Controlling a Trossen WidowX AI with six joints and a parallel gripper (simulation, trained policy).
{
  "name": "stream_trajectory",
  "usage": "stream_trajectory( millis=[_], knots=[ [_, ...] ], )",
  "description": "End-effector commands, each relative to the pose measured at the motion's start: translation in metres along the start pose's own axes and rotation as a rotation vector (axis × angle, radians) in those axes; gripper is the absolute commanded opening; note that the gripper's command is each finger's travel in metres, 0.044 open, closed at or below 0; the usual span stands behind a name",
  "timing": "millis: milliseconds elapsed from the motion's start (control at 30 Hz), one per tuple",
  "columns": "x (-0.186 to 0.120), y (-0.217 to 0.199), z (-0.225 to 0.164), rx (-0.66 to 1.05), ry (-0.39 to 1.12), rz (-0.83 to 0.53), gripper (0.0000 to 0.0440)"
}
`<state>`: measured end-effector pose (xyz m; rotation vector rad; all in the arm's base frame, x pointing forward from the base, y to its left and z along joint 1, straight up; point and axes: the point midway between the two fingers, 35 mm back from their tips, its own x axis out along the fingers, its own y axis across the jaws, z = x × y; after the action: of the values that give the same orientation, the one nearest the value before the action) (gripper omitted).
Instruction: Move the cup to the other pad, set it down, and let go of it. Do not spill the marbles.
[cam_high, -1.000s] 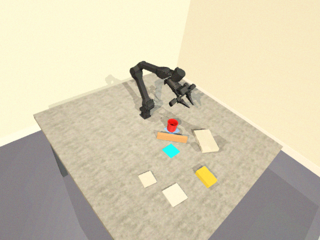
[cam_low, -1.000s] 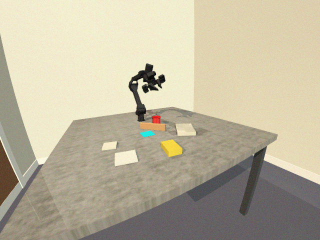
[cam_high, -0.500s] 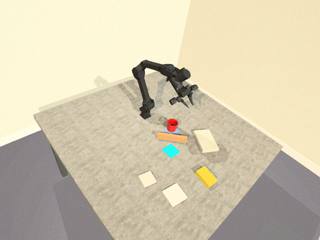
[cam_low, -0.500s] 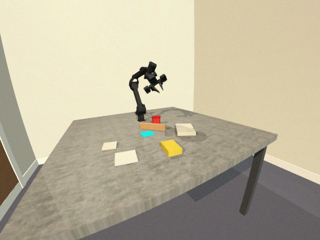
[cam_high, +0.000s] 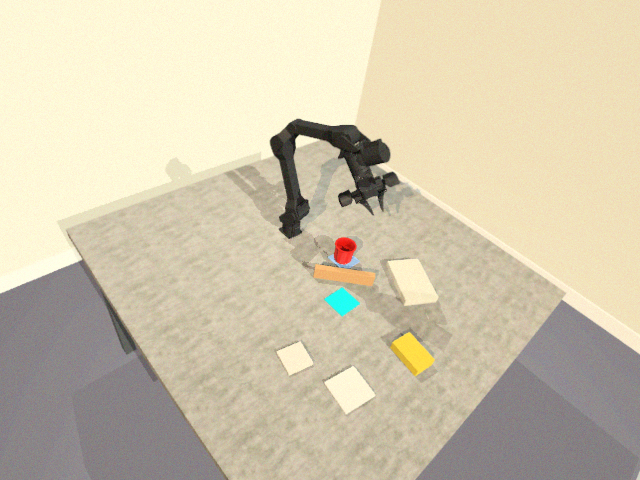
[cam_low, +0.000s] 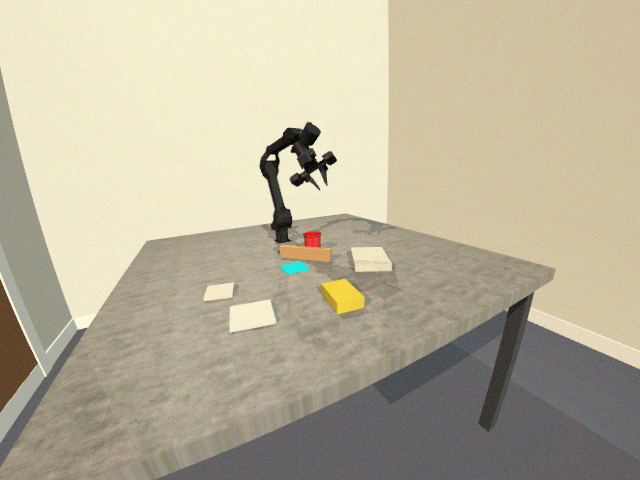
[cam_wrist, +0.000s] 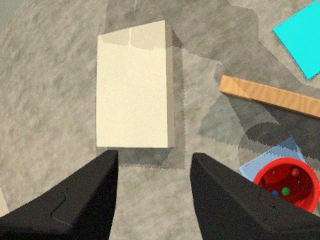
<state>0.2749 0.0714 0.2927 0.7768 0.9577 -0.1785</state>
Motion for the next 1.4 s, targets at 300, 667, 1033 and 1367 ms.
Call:
stream_trajectory(
  millis=[300, 667, 1033, 1367],
  knots=[
    [0.008, -0.014, -0.015, 0.099, 0.119, -0.167, 0.0121],
    [0.019, -0.037, -0.023, 0.15, 0.189, -0.327, 0.0138],
    [0.027, -0.061, -0.028, 0.194, 0.246, -0.478, 0.0133],
    [0.033, -0.078, -0.032, 0.236, 0.269, -0.572, 0.0141]
  ],
)
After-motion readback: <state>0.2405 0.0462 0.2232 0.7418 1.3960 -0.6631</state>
